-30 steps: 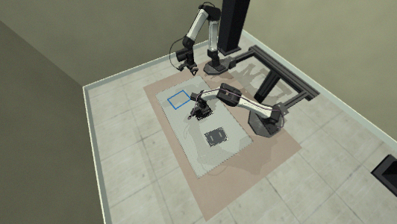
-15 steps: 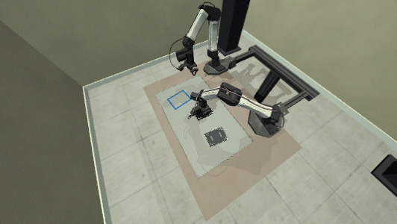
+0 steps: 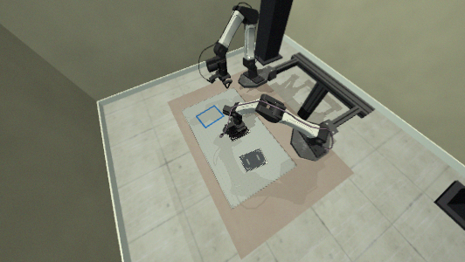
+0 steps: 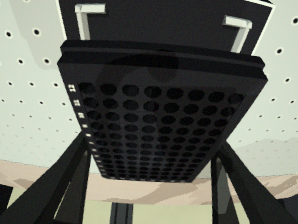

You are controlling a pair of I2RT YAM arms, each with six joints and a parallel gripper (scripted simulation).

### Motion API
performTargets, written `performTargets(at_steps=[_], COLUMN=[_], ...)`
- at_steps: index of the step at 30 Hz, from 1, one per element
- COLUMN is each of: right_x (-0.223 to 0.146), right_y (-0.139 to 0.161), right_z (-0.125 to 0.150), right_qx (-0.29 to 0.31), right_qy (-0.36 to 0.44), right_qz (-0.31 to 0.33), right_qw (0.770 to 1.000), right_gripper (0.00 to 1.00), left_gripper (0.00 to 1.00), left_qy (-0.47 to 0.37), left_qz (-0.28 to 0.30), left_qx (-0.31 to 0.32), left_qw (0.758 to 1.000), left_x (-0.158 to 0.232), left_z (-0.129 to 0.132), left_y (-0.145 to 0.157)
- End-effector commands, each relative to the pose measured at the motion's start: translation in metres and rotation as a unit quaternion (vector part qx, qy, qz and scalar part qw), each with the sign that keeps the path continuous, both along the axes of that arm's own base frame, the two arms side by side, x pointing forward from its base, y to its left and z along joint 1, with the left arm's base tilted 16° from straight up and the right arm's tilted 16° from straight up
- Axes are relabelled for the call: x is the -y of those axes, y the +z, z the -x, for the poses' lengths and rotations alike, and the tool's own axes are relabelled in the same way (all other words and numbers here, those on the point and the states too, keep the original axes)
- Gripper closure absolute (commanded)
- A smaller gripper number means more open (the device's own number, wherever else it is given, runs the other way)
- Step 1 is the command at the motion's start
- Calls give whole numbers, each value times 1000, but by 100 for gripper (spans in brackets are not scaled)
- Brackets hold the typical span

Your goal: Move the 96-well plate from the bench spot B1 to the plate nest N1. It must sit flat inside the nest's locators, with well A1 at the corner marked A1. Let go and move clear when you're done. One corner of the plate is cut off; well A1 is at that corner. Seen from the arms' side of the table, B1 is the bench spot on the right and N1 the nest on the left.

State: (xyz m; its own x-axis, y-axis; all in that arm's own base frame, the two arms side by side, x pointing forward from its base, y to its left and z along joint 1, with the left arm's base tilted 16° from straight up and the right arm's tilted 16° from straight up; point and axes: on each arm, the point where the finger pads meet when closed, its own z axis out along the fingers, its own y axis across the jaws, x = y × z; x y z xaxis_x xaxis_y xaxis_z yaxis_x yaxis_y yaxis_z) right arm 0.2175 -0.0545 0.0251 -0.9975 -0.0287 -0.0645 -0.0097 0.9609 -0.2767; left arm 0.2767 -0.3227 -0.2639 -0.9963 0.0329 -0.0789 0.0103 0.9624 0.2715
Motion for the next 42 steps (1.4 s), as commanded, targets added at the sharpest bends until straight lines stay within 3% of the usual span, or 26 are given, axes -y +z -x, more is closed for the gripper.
performTargets(at_steps=[1, 27, 42], right_x=[-2, -2, -2], right_y=[10, 10, 10], right_z=[-11, -11, -11], right_qx=[20, 20, 20], right_qy=[3, 3, 3], right_qz=[-6, -6, -6], right_qw=[1000, 1000, 1000], right_gripper=[0, 0, 0], left_gripper=[100, 100, 100], left_qy=[-5, -4, -4], left_qz=[9, 9, 9], left_qx=[2, 1, 1], left_qw=[1000, 1000, 1000], left_x=[14, 22, 22], left_z=[3, 8, 7], left_y=[26, 61, 62])
